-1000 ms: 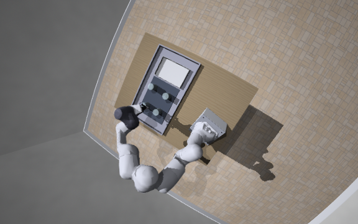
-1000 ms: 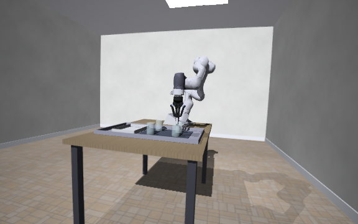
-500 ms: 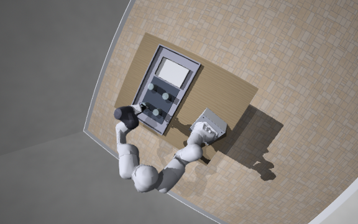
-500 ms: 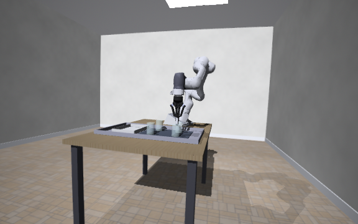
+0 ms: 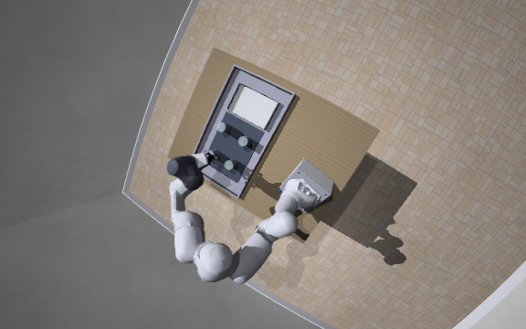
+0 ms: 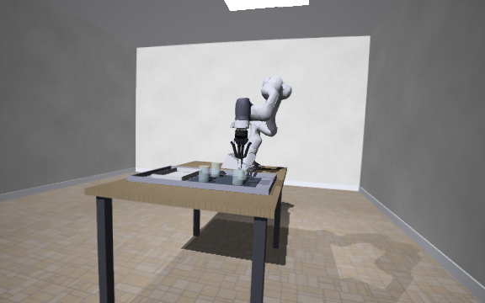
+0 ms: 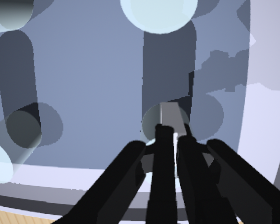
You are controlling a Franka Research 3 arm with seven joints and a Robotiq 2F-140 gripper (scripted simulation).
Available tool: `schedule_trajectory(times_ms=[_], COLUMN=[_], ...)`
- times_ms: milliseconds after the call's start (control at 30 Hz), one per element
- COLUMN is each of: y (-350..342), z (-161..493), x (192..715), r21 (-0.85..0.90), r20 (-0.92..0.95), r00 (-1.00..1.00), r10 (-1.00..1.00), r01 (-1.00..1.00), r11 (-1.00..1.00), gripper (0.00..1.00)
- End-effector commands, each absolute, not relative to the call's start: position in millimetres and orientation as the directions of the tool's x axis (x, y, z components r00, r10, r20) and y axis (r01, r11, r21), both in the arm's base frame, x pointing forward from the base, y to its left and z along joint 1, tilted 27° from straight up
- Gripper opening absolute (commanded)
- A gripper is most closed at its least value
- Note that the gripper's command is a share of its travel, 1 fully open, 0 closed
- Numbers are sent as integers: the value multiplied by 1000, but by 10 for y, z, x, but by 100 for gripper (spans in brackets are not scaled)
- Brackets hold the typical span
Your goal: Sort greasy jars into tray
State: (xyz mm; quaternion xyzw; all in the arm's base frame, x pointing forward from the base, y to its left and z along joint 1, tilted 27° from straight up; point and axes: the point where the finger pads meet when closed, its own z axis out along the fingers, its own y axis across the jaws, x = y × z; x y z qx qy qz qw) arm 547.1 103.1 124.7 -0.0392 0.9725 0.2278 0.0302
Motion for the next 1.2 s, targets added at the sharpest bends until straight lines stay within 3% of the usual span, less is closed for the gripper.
schedule_trajectory(times_ms=[0,1167], y=[1045,1032], z=[1244,1276], x=[5463,5503], r21=[441,441], r20=[-70,-70], r00=[-996,-996], r10=[-63,-63], r01=[-88,-88], r11=[893,893], gripper=[0,0])
